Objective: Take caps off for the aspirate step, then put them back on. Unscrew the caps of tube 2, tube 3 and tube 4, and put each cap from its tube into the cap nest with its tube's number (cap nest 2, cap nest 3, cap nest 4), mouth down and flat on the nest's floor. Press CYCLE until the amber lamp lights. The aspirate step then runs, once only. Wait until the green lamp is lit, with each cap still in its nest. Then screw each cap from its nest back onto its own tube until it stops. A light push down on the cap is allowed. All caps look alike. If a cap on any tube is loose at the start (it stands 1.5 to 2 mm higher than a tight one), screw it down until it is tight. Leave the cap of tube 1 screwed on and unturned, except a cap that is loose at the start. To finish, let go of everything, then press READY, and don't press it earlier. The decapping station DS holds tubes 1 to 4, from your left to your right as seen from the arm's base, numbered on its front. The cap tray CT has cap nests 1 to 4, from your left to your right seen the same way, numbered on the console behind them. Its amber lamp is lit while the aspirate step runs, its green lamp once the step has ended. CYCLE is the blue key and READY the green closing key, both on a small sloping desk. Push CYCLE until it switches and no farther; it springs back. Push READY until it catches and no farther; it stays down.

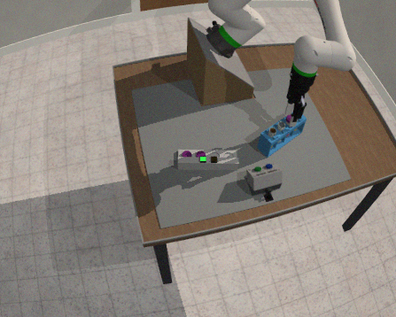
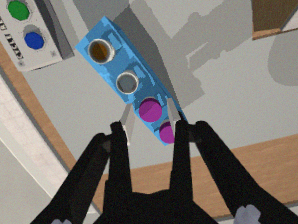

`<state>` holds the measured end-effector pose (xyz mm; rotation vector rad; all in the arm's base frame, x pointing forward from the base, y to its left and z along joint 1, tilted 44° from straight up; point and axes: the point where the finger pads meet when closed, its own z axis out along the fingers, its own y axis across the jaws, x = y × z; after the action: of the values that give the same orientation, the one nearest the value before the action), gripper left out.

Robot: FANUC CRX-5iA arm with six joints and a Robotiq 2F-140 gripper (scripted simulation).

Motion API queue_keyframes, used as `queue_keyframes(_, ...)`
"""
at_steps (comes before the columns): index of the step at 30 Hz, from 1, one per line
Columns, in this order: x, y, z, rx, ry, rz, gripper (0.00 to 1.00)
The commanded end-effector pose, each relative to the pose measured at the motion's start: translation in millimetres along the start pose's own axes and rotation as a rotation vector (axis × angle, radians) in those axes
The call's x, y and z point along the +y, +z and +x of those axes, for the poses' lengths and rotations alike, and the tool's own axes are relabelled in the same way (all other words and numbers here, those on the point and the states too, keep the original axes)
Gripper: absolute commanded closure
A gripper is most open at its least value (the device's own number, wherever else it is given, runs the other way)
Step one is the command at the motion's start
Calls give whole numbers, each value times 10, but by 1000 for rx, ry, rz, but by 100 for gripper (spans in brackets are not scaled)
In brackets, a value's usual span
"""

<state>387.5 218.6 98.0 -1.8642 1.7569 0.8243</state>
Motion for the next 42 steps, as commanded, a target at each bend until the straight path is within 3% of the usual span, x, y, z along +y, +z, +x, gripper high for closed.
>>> queue_keyframes(1,-2,-2,1,0,0,0,65)
queue_keyframes(5,-2,-2,1,0,0,0,65)
queue_keyframes(8,-2,-6,1,0,-250,0,65)
queue_keyframes(15,-2,-6,1,0,-417,0,65)
queue_keyframes(18,-2,-6,1,1,-658,0,65)
queue_keyframes(27,-2,-6,1,0,-1047,0,65)
queue_keyframes(35,-1,-6,1,0,-1047,0,65)
queue_keyframes(36,-1,-6,1,0,-1047,0,100)
queue_keyframes(42,-1,-6,1,0,-1047,0,100)
